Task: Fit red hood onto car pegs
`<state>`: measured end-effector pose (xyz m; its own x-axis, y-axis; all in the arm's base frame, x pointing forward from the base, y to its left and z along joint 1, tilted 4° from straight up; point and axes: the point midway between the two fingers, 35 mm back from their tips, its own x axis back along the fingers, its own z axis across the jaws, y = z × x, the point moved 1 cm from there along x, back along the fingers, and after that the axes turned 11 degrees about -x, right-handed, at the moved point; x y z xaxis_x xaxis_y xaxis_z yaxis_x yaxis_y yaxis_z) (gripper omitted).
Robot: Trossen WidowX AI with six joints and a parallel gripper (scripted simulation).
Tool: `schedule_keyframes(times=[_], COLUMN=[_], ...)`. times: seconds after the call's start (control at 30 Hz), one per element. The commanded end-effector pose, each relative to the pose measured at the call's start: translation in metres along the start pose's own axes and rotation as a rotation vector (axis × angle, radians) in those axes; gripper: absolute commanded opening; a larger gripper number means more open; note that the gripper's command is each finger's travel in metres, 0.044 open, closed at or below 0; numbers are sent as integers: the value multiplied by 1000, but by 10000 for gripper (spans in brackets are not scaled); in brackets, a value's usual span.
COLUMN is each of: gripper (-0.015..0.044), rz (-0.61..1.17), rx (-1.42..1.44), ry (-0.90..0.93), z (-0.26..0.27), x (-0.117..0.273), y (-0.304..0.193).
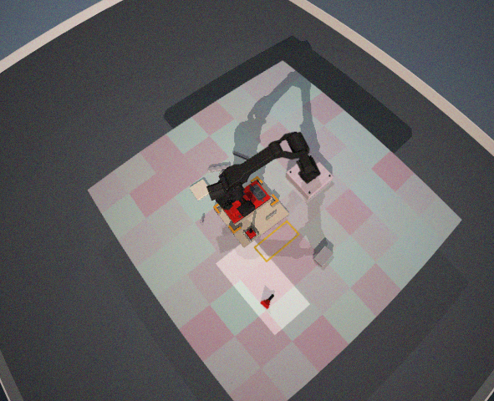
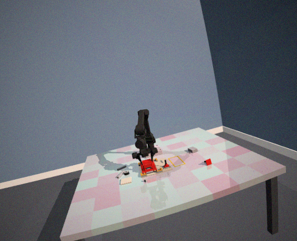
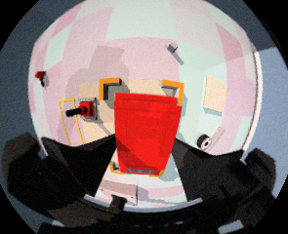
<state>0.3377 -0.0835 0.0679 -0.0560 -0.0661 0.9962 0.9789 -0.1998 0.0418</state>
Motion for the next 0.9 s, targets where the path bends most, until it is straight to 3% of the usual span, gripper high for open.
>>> schedule_keyframes(times=[0.0, 0.87], gripper=[0, 0], rz=[3, 3], rx=[1, 1], ry=[3, 3], z=[0, 0], x=[-3, -15], y=[-1, -1])
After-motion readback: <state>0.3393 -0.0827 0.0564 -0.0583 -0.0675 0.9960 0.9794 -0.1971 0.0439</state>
